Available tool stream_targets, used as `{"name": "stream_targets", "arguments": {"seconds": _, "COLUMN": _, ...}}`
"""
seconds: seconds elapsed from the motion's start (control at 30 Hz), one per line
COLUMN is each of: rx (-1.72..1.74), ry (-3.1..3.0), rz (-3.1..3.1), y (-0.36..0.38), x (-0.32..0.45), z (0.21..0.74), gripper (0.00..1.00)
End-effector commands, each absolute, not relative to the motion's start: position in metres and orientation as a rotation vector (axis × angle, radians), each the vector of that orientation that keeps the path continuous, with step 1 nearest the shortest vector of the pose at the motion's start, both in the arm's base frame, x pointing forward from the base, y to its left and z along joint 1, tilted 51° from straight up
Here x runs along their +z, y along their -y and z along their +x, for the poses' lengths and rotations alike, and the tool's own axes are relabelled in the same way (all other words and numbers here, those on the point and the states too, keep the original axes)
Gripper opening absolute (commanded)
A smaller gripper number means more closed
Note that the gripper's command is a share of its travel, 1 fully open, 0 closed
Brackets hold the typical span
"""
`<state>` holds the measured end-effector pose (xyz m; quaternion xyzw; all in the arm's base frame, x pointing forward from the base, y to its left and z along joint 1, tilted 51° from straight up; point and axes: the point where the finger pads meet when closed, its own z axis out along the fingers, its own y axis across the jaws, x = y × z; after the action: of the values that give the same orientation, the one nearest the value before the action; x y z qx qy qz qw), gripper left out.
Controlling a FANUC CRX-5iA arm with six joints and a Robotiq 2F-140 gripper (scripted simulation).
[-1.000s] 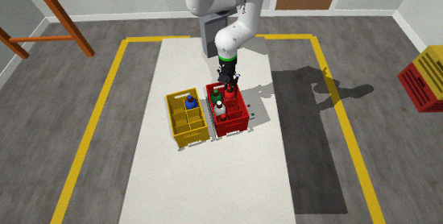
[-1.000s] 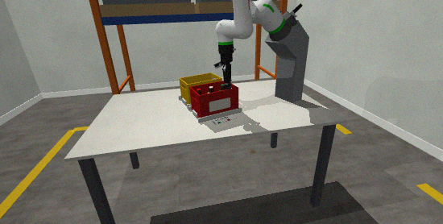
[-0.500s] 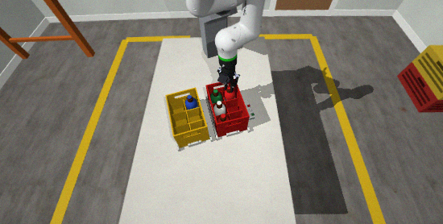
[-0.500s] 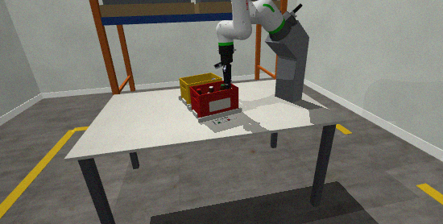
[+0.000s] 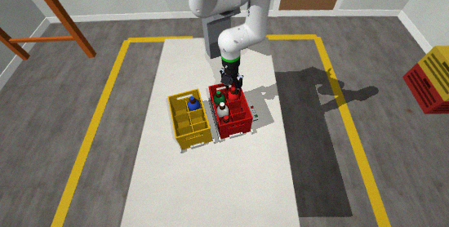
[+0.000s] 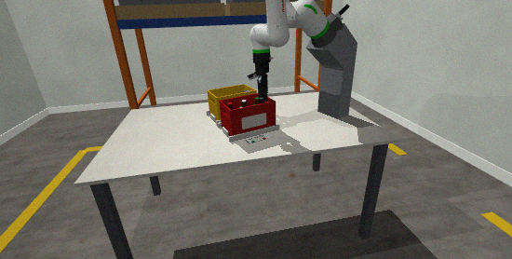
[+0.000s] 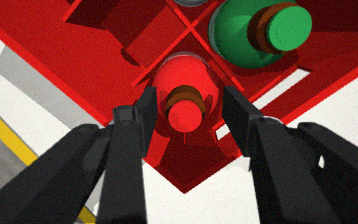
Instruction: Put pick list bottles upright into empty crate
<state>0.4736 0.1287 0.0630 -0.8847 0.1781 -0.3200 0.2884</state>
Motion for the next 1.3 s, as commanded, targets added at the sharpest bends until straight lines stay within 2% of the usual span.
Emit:
{"name": "stream_targets", "arguments": {"seconds": 0.0, "rx": -0.890, "ry": -0.498, "rz": -2.370, "y": -0.129, "x": 0.063, "z": 0.473, "gripper": 0.44}}
{"name": "stream_targets", "arguments": {"seconds": 0.43, "rx": -0.890, "ry": -0.498, "rz": -2.370, "y": -0.129, "x": 0.063, "z": 0.473, "gripper": 0.44}}
{"name": "stream_targets", "arguments": {"seconds": 1.27, "rx": -0.890, "ry": -0.498, "rz": -2.371, "y": -0.109, "x": 0.098, "z": 0.435, "gripper": 0.44}}
